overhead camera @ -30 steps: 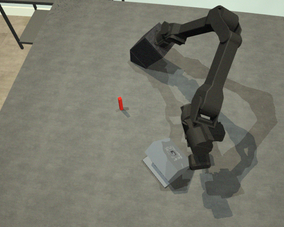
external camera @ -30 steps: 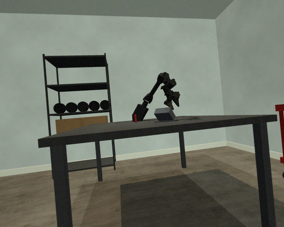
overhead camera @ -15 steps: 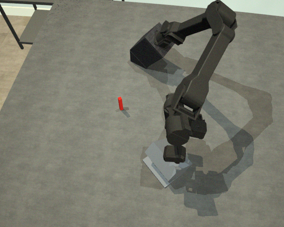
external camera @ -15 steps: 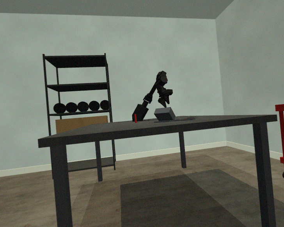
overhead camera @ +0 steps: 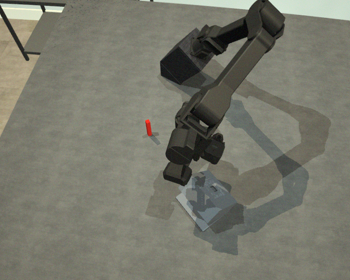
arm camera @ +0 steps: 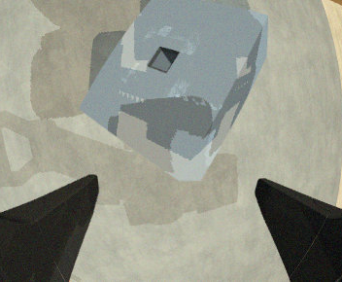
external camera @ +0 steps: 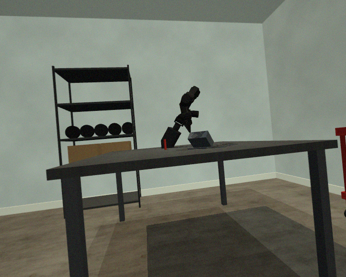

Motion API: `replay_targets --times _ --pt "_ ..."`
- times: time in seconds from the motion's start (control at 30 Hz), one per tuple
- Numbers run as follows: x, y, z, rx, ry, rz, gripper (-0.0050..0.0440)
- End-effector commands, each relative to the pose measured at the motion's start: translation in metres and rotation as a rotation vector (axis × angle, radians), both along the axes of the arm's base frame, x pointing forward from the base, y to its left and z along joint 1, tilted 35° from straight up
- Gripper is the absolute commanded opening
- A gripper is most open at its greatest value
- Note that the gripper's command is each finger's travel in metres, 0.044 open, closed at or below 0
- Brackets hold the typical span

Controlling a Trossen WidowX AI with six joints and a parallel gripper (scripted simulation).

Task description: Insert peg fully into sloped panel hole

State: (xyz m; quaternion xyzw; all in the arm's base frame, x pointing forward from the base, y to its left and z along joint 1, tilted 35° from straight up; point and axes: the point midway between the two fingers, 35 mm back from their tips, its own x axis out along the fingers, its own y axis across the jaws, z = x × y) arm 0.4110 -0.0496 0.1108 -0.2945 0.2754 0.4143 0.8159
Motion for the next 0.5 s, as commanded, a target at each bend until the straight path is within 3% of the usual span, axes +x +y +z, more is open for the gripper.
replay_targets --times 0.0,0.47 --pt "-0.011 -0.018 -0.013 0.002 0.048 -0.05 0.044" --pt "-0.057 -0.063 -0.059 0.049 0.231 -0.203 0.044"
